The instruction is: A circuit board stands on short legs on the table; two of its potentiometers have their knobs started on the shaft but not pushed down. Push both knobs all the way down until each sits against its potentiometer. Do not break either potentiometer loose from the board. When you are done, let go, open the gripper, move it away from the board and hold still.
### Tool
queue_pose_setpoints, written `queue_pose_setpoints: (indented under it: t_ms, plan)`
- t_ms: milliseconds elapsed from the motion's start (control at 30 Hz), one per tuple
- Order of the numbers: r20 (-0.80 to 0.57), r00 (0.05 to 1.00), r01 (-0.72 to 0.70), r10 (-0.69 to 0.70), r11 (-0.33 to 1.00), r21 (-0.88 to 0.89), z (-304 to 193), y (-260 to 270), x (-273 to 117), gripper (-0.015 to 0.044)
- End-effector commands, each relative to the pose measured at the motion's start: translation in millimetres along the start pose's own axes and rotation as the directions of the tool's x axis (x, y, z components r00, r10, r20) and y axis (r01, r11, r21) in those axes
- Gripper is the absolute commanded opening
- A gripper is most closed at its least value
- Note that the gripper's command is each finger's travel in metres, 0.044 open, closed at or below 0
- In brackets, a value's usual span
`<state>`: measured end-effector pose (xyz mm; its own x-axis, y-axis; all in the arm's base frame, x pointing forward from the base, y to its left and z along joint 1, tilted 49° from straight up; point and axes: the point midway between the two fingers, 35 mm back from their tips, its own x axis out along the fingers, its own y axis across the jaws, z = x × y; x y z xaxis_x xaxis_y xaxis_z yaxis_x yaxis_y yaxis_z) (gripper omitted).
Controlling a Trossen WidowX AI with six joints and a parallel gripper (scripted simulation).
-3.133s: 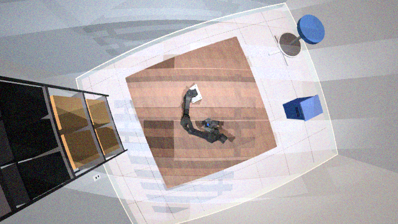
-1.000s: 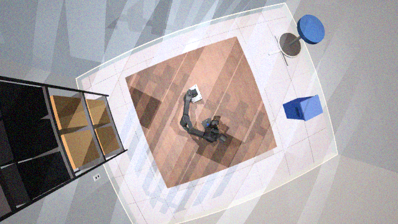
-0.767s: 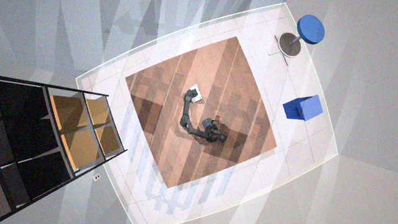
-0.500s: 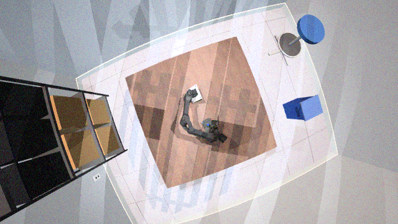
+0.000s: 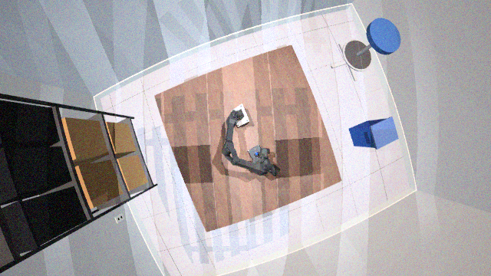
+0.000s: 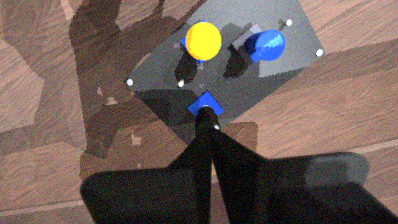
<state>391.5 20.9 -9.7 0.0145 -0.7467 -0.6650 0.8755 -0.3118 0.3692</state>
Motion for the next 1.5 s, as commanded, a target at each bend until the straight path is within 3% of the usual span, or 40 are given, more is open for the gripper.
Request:
queue_pose_setpoints:
  t_ms: [0, 1467]
  plan:
    - [0.01, 1.0, 0.011, -0.012, 1.0, 0.018, 1.7, 3.3, 14.0, 0.0]
    - [0.011, 1.0, 0.011, -0.011, 1.0, 0.018, 1.8, 3.2, 20.0, 0.0]
